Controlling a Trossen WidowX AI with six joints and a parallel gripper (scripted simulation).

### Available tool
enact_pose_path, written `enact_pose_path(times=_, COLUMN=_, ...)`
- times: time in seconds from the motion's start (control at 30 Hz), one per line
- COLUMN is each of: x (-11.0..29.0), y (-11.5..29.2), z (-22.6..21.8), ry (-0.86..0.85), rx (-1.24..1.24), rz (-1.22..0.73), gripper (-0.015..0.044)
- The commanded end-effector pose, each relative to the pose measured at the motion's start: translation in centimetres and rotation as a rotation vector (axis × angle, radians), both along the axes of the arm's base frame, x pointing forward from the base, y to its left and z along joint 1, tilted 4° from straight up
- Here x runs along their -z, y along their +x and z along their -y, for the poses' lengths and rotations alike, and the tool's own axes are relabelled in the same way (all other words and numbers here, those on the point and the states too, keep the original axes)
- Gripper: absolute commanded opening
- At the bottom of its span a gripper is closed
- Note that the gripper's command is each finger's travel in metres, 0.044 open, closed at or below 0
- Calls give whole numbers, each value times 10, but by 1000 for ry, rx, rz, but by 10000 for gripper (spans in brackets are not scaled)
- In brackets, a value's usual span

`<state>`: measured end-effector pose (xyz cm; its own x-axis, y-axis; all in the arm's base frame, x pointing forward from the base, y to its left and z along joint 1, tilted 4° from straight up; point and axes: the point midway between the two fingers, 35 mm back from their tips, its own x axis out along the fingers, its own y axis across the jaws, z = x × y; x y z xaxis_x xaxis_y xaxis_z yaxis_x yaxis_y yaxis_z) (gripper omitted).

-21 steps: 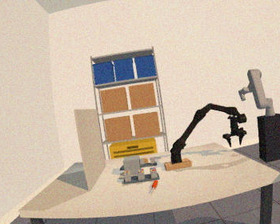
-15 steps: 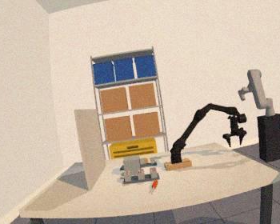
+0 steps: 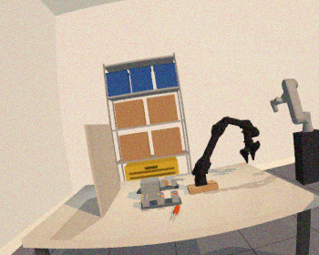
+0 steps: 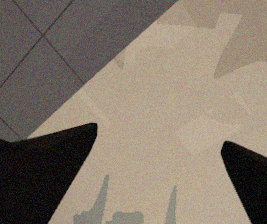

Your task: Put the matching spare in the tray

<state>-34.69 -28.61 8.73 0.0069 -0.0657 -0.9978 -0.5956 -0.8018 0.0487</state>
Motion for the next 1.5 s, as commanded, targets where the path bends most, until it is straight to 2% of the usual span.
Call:
enact_pose_path(times=0.0, x=-10, y=52, z=43, ry=5, rx=-236, rz=-9, gripper=440)
enact_pose_path(times=0.13, x=-21, y=116, z=84, ry=2, rx=-501, rz=-27, gripper=440)
enact_pose_path(times=0.37, x=-40, y=235, z=125, ry=11, rx=-974, rz=-80, gripper=440)
enact_pose_path(times=0.53, x=-57, y=328, z=133, ry=-23, rx=-1264, rz=-100, gripper=440)
enact_pose_path(times=0.7, x=-70, y=414, z=122, ry=-44, rx=-1560, rz=-118, gripper=440)
enact_pose_path(times=0.93, x=-86, y=530, z=73, ry=-96, rx=-1984, rz=-129, gripper=440)
enact_pose_path(times=1.1, x=-93, y=582, z=35, ry=-115, rx=-2222, rz=-138, gripper=440)
enact_pose_path(times=1.3, x=-106, y=655, z=-47, ry=-138, rx=-2665, rz=-169, gripper=440)
enact_pose_path(times=1.47, x=-116, y=695, z=-129, ry=-166, rx=-3042, rz=-201, gripper=440)
